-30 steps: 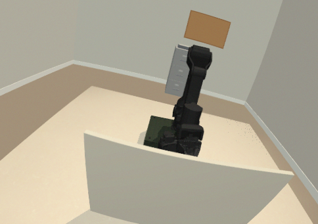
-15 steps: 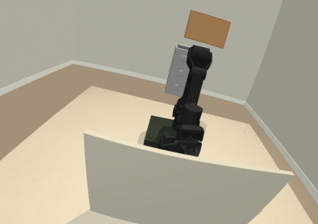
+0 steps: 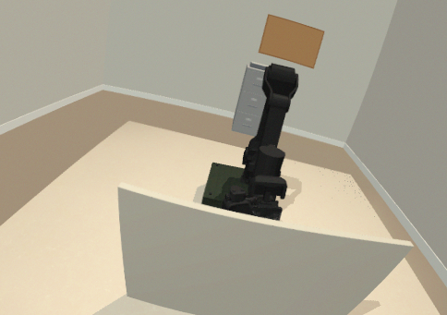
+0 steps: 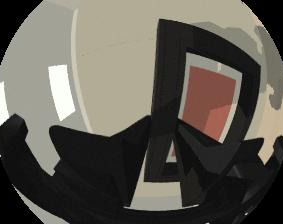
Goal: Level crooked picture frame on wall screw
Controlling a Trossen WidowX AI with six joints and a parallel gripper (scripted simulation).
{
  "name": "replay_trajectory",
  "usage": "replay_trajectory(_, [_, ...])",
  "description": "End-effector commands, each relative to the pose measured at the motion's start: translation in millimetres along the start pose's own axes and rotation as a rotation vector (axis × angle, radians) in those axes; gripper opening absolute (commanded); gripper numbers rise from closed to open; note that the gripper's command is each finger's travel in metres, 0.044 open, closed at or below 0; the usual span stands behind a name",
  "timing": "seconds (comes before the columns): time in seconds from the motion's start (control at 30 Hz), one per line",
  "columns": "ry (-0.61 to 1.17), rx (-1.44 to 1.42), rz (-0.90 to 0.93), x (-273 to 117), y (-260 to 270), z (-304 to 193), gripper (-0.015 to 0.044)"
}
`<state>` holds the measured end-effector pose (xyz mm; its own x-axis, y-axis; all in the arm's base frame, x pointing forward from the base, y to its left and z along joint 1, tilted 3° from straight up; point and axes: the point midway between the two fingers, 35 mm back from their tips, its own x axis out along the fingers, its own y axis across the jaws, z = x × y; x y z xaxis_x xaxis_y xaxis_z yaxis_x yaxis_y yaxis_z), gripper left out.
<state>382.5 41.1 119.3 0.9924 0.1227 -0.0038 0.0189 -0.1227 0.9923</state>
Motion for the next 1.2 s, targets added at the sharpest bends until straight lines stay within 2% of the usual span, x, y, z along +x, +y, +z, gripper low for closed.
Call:
replay_trajectory(0.0, [0.000, 0.001, 0.001, 0.4, 0.2, -0.1, 0.0003])
replay_trajectory(1.17, [0.000, 0.001, 0.001, 0.1, 8.9, 0.0, 0.0000])
